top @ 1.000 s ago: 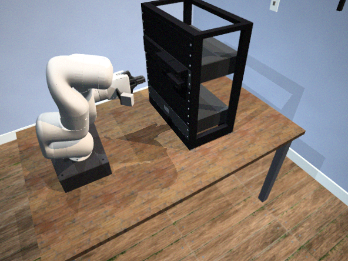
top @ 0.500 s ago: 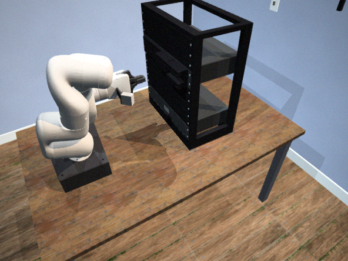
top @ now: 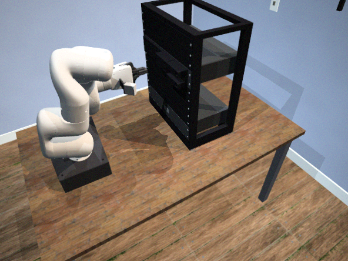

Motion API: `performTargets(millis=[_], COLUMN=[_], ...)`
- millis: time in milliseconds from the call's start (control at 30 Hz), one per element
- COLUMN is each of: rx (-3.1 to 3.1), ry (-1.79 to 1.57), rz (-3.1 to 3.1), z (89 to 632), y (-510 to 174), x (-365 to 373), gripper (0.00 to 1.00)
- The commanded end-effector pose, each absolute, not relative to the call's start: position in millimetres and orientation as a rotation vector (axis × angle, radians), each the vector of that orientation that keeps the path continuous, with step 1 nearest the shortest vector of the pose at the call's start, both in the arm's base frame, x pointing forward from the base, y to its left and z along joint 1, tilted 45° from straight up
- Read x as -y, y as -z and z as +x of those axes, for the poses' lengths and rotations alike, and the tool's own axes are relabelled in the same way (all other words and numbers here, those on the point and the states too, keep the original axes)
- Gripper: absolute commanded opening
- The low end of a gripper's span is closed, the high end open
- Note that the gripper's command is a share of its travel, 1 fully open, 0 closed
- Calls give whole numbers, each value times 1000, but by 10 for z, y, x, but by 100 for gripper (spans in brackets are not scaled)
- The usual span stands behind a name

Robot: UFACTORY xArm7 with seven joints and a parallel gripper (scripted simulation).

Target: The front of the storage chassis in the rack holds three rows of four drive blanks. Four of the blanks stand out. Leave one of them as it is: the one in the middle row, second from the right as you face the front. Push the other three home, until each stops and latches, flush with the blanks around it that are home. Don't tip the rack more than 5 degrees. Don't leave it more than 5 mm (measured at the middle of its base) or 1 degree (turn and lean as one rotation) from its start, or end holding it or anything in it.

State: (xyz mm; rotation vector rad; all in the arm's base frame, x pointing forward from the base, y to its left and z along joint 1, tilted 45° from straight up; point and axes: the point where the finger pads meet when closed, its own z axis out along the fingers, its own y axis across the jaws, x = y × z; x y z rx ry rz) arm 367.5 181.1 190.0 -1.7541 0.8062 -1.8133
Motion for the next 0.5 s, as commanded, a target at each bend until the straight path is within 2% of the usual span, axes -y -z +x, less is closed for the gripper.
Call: performTargets(millis=[0, 467], rx=[-808, -808], ry=[1815, 1815], rz=[-1749, -1749], z=[3823, 4025], y=[-1791, -1616], x=[-1958, -2167], gripper=[0, 0])
